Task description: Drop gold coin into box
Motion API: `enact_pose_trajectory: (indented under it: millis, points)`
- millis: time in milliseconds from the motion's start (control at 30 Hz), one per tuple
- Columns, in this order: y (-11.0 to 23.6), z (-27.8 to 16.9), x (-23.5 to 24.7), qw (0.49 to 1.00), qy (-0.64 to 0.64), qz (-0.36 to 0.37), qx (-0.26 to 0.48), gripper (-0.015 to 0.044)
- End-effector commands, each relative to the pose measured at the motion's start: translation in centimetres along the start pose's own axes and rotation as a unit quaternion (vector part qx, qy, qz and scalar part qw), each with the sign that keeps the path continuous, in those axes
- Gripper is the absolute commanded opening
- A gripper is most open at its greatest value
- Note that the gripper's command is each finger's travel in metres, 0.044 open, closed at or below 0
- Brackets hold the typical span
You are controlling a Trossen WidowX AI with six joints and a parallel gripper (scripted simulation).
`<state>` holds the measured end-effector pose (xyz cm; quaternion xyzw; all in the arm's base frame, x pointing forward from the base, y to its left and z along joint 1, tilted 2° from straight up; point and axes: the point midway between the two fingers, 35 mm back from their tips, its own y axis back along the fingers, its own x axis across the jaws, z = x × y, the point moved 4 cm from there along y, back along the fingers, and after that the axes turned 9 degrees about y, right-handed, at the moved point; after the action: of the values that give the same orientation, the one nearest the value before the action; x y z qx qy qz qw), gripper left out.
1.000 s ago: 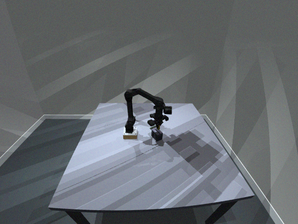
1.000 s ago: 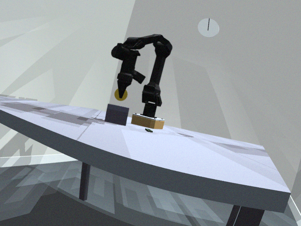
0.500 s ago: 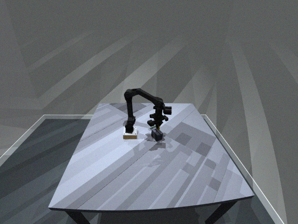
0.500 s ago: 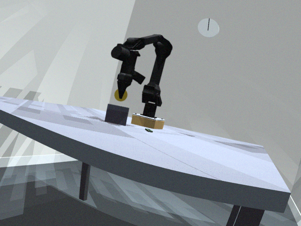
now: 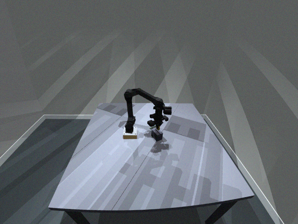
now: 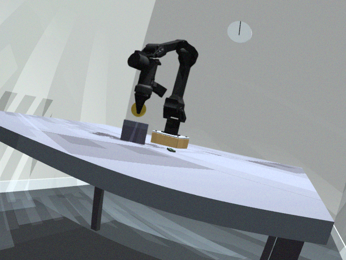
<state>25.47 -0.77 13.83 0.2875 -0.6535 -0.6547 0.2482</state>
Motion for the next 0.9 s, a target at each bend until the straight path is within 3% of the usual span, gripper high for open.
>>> enact_pose_trajectory:
  millis: [0, 867]
  points:
    - [-0.29, 0.2, 0.17, 1.0, -0.003, 0.002, -0.002, 0.0]
    - [-0.87, 0.21, 0.21, 1.0, 0.0, 0.002, -0.002, 0.0]
